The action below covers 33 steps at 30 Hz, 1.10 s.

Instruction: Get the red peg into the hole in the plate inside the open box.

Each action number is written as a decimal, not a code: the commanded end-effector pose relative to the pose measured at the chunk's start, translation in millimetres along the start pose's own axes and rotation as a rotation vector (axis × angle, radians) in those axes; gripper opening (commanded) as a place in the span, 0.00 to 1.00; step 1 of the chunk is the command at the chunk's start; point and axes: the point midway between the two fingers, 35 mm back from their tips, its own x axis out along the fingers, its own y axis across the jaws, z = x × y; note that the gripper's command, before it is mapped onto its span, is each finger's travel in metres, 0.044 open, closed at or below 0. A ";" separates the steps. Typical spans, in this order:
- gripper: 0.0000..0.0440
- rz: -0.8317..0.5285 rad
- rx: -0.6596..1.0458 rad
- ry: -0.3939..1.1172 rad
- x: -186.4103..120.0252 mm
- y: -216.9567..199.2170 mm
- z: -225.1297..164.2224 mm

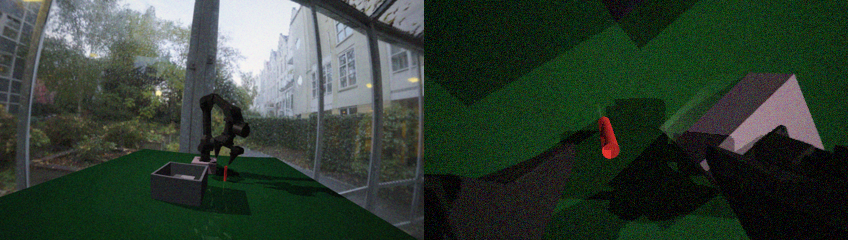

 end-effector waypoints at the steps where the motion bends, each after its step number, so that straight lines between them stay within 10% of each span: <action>1: 1.00 -0.001 0.001 0.003 17.6 7.9 -4.8; 16: 0.95 0.052 0.001 -0.016 78.6 29.5 -4.8; 33: 0.00 -0.065 0.003 0.020 105.6 17.5 -10.1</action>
